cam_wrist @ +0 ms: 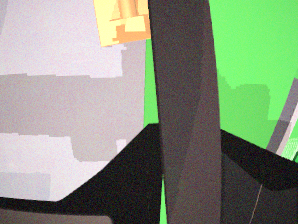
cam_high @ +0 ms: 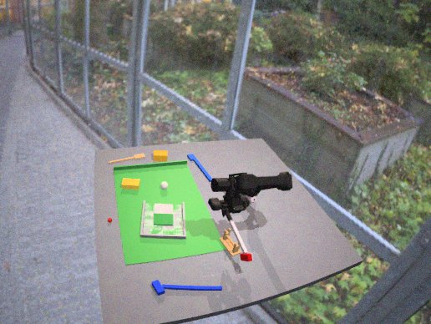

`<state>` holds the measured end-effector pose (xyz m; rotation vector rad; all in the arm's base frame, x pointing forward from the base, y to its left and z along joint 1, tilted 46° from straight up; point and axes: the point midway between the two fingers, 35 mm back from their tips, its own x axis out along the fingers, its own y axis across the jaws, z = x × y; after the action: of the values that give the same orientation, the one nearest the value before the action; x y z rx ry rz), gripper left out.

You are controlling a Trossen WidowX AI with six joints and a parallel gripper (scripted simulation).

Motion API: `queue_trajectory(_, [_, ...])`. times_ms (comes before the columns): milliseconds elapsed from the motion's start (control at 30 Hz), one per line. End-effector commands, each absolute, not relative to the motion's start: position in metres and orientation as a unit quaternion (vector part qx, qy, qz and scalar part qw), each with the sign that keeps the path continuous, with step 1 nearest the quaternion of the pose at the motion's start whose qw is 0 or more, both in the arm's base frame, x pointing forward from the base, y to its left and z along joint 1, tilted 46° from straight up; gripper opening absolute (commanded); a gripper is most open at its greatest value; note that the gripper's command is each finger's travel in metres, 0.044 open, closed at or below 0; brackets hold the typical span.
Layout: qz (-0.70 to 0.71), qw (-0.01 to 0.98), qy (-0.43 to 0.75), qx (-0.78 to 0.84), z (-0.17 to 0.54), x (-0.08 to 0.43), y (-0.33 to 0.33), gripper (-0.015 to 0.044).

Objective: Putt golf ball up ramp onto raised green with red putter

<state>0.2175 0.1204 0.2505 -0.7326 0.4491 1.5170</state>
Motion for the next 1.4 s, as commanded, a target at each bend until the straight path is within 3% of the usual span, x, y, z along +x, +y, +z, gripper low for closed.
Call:
queue_trajectory(0, [0.651,0.660,0.197,-0.319,0.266,0.215,0.107,0.0000])
queue_trajectory(333, [0.630,0.675,0.252,-0.291,0.251,0.231,0.092,0.0000])
queue_trajectory(1367, [0.461,0.710,0.531,-0.041,0.126,0.288,-0.052,0.0000])
